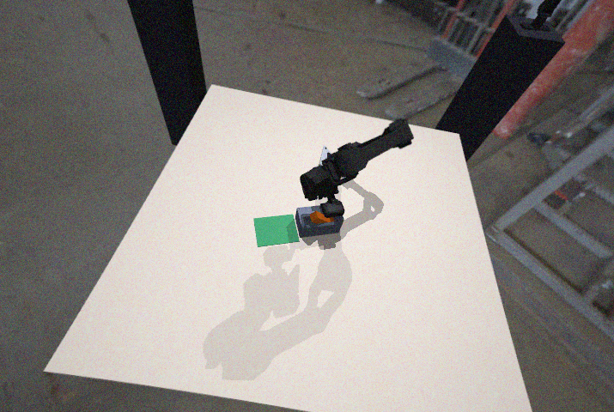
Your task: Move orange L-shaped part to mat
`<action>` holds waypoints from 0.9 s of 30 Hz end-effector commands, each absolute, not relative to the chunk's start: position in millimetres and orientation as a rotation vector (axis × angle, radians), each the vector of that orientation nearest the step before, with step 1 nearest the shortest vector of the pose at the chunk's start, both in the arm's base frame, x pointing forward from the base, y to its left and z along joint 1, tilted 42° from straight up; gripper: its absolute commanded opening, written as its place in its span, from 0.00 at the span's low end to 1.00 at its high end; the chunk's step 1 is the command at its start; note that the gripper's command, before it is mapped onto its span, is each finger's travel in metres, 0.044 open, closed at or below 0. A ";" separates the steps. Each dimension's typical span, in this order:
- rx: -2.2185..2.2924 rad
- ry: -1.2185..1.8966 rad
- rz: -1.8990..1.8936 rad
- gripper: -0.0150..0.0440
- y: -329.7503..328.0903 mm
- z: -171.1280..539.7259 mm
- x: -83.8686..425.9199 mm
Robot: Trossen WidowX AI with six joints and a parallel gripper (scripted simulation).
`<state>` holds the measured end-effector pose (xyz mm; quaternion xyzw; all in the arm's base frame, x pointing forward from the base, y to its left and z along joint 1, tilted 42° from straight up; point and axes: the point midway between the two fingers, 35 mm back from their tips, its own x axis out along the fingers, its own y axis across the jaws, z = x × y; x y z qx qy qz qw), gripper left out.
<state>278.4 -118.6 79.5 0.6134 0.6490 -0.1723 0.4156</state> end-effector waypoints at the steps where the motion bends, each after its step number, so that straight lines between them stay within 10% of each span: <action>1: 1.553 1.630 -0.456 0.73 -116.8 74.7 280.9; 27: 1.554 1.629 -0.454 0.73 -83.4 35.9 286.7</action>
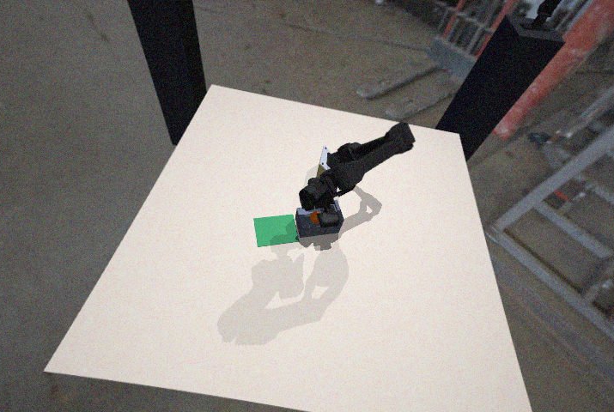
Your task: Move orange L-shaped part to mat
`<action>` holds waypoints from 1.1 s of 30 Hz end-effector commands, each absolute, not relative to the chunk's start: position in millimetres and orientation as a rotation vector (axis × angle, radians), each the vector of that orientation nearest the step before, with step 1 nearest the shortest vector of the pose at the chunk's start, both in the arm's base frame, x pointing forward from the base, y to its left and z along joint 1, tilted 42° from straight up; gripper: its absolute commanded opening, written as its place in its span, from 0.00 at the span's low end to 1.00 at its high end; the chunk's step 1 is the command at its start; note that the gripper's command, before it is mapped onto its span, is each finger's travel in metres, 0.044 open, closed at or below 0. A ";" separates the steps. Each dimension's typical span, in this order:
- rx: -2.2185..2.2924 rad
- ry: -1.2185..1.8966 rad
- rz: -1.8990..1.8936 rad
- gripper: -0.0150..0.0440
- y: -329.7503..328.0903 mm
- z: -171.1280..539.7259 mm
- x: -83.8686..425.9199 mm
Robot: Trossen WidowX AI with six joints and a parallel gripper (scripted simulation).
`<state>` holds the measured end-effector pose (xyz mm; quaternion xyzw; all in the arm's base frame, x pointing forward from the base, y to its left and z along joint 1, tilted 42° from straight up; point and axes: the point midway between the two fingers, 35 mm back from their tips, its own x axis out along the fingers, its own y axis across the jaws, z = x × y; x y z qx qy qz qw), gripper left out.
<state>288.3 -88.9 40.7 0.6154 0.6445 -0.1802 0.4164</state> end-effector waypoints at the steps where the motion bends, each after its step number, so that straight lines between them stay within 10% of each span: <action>1: 1.554 1.629 -0.454 0.73 -82.4 34.7 286.8; 17: 1.554 1.630 -0.453 0.73 -68.7 20.0 287.9; 33: 1.546 1.622 -0.450 0.38 -71.6 22.3 289.7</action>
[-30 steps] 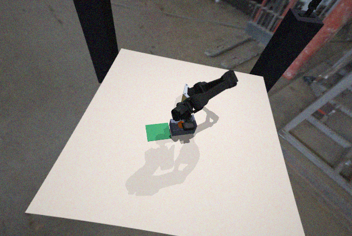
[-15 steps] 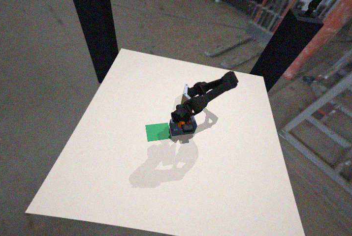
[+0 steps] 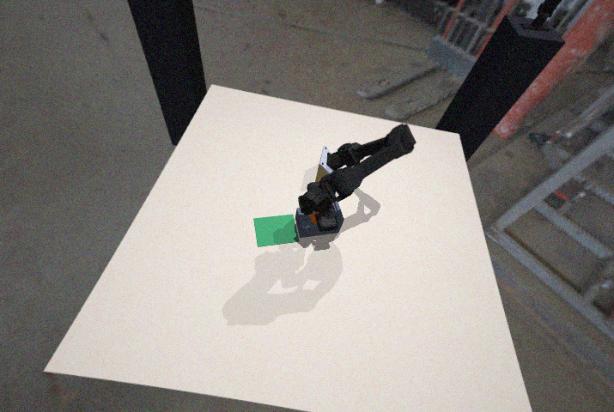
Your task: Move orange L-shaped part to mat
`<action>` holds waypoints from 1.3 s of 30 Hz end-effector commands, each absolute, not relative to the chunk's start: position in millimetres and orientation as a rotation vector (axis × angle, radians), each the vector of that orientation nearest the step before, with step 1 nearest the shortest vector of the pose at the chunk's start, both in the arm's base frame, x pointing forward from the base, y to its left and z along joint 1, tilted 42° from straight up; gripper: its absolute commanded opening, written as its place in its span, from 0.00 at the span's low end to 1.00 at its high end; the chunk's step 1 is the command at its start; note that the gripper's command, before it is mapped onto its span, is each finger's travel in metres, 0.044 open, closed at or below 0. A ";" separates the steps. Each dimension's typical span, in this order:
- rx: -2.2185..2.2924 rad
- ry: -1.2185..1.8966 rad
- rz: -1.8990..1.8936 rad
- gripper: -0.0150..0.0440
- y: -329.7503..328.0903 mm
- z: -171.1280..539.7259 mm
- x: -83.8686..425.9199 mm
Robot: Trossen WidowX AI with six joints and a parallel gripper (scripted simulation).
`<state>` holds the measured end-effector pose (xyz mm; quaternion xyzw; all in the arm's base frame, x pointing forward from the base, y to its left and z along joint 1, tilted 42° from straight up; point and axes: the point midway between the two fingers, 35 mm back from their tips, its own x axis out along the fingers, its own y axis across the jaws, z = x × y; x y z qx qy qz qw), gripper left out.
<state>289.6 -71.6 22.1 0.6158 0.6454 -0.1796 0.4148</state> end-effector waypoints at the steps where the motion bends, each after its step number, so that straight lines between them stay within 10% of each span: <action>1: 1.546 1.622 -0.450 0.34 -71.6 22.3 289.7; 39: 1.553 1.629 -0.455 0.25 -102.1 57.9 283.2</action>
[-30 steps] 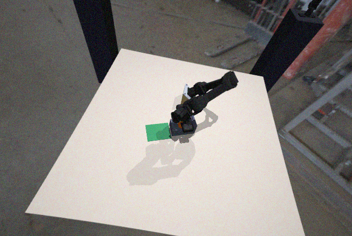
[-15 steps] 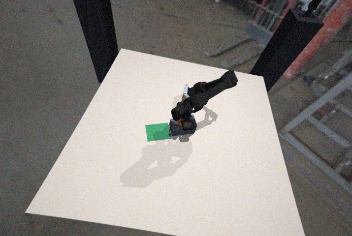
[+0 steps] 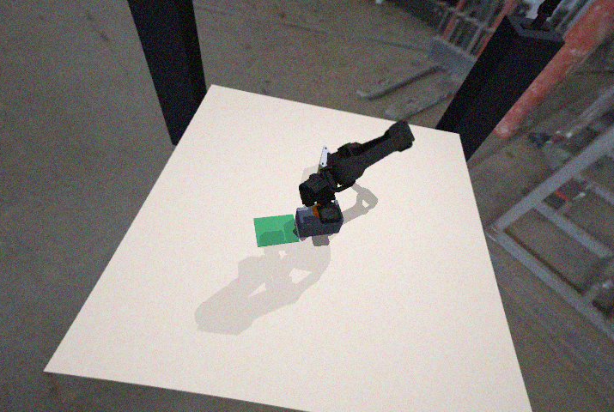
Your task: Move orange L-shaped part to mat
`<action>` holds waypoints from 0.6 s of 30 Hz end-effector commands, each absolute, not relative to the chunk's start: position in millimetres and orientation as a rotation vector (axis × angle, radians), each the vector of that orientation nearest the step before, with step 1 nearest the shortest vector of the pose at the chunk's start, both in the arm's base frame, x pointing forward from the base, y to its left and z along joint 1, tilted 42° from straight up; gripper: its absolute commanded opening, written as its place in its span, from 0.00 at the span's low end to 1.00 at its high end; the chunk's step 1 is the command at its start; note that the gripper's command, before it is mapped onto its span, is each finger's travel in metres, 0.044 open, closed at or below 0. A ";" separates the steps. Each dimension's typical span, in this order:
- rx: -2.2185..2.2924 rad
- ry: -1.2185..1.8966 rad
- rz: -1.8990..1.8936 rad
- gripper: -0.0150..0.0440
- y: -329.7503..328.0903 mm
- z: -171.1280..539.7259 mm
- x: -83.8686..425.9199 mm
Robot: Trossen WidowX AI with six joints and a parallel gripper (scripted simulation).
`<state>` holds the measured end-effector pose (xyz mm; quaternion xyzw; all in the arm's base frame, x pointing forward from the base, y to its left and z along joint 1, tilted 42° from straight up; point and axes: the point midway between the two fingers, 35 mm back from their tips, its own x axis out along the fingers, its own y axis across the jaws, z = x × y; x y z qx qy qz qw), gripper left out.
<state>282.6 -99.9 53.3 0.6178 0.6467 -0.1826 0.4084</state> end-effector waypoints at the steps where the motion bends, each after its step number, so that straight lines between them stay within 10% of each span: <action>1: 1.553 1.629 -0.455 0.25 -103.2 59.1 283.1; 18: 1.553 1.630 -0.456 0.25 -120.8 79.3 280.4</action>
